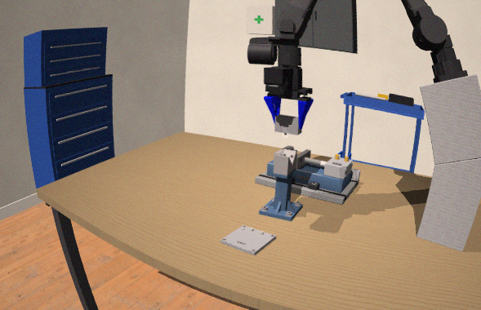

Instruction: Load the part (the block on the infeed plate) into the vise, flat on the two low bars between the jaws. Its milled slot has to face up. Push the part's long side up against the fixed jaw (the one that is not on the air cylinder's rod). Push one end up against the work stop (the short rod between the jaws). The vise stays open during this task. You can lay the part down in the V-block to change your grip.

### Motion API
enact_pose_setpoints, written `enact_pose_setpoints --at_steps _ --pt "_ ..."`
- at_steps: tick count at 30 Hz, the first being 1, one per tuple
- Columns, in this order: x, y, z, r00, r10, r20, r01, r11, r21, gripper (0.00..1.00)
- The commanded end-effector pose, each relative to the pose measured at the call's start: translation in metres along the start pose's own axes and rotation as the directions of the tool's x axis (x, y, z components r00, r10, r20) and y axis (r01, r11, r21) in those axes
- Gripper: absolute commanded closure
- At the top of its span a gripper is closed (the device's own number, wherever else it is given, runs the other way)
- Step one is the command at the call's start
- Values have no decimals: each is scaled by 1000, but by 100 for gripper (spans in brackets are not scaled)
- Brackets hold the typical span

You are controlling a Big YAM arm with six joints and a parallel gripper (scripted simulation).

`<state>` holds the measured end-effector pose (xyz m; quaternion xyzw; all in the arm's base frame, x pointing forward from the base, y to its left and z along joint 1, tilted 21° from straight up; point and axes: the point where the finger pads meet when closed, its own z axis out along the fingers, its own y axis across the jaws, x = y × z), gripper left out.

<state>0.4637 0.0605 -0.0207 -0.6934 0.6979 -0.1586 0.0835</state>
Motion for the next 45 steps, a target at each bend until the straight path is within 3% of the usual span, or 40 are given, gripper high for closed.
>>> enact_pose_setpoints --at_steps 1,20,26,29,33,45 --pt "3 -15 -13 1000 7 9 -7 999 51 100" --pt "-7 -23 -17 1000 8 -24 -7 999 51 100" --pt "-7 -14 -5 998 2 -62 -1 1000 21 100" --pt "-7 -19 -11 997 7 -78 -4 999 37 100" --pt "-7 -16 -7 996 4 -94 -2 1000 27 100" --pt "-8 -16 -8 980 8 -201 -2 1000 31 100"
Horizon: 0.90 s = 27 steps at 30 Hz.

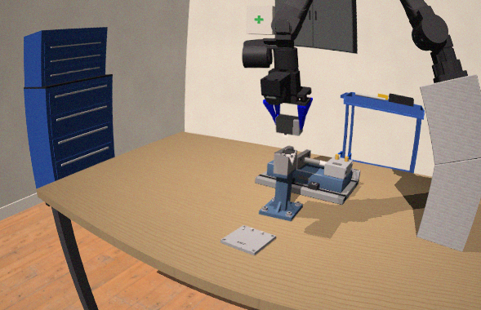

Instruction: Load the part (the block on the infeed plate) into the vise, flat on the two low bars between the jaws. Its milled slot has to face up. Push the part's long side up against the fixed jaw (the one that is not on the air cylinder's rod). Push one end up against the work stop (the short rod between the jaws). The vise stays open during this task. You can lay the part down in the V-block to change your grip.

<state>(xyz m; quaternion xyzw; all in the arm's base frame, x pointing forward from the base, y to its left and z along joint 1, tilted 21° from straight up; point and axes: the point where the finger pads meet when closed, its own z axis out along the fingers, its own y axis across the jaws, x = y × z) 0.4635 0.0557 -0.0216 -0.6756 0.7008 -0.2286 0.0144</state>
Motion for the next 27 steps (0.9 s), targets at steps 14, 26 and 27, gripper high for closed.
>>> enact_pose_setpoints --at_steps 14,26,27 --pt "-12 -14 -8 990 11 -143 -8 1000 19 100" --pt "-13 -11 -6 963 9 -269 -5 1000 15 100" --pt "-13 -11 -6 960 9 -281 -5 1000 16 100"
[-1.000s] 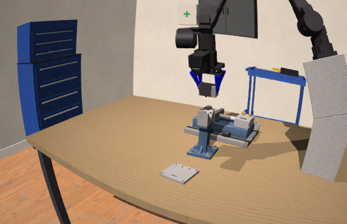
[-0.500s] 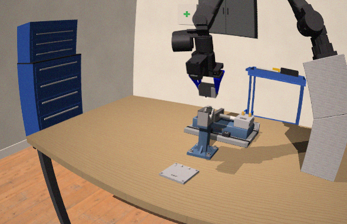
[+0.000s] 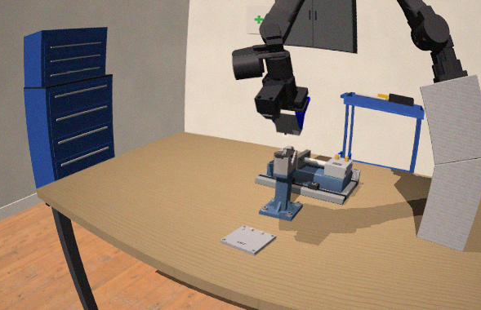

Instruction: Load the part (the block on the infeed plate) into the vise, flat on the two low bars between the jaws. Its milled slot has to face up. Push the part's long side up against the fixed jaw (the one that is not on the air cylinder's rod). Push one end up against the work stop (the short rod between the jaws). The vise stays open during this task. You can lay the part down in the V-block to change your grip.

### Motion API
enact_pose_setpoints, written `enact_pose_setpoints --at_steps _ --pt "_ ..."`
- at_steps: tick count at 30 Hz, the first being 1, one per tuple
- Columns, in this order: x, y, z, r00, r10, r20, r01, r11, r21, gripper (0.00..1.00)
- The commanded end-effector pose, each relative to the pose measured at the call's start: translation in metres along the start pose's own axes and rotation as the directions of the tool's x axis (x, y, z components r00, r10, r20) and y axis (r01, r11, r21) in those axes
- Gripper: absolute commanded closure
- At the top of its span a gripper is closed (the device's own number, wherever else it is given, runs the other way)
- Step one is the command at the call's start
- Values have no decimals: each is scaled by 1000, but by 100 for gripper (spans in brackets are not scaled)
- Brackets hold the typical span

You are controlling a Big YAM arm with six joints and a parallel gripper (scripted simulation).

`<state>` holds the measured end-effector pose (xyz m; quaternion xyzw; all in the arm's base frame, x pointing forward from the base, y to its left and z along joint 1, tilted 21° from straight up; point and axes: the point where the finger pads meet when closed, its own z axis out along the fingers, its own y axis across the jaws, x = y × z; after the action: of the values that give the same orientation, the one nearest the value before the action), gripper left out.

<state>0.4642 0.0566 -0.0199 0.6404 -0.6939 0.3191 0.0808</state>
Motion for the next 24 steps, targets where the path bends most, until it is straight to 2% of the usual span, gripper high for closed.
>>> enact_pose_setpoints --at_steps 1,10,12,13,15,21,24 --pt "-11 -10 -8 1000 15 -25 -15 1000 10 100" --pt "-11 -11 -9 991 18 -134 -16 1000 13 100" --pt "-11 -11 -9 991 18 -134 -16 1000 13 100" --pt "-5 -20 -22 990 43 -132 -39 998 39 100" --pt "-11 -9 -8 986 14 -168 -13 1000 11 100" --pt "-11 -9 -8 976 14 -219 -12 1000 11 100" --pt "-8 -15 -16 973 32 -230 -26 999 27 100"
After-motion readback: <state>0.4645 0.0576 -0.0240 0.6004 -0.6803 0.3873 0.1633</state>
